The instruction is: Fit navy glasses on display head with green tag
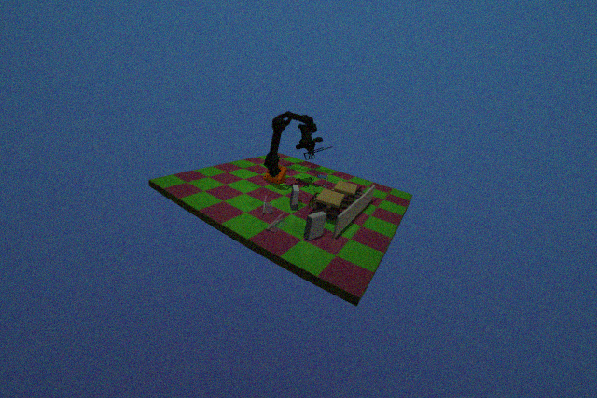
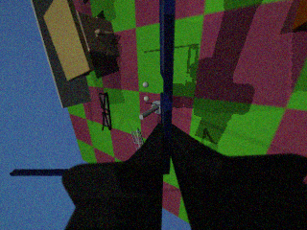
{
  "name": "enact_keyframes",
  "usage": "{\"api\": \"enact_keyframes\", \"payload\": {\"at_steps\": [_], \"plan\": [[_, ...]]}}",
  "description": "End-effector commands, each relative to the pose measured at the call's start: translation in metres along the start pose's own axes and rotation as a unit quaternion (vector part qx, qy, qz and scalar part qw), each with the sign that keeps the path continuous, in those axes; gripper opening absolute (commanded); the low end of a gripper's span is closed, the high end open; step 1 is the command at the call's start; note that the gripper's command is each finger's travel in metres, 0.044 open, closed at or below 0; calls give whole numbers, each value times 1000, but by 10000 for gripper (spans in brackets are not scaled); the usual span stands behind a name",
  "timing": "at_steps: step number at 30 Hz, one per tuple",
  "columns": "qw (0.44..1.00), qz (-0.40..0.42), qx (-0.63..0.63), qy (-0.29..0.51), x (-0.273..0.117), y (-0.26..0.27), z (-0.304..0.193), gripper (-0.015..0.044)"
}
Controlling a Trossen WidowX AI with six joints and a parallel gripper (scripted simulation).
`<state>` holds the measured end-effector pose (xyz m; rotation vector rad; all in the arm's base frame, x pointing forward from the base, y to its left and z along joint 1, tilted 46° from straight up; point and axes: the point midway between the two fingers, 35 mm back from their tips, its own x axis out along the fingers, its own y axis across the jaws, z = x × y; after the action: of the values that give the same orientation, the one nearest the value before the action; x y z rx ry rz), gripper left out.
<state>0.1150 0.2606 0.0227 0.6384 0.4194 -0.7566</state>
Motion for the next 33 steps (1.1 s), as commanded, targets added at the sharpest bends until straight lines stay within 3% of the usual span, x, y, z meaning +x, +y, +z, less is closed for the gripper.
{"api": "enact_keyframes", "payload": {"at_steps": [1, 33], "plan": [[1000, -26, -9, -2, 10, 7, 11, 0], [964, -242, -101, 41, 103, 29, 125, 0]]}}
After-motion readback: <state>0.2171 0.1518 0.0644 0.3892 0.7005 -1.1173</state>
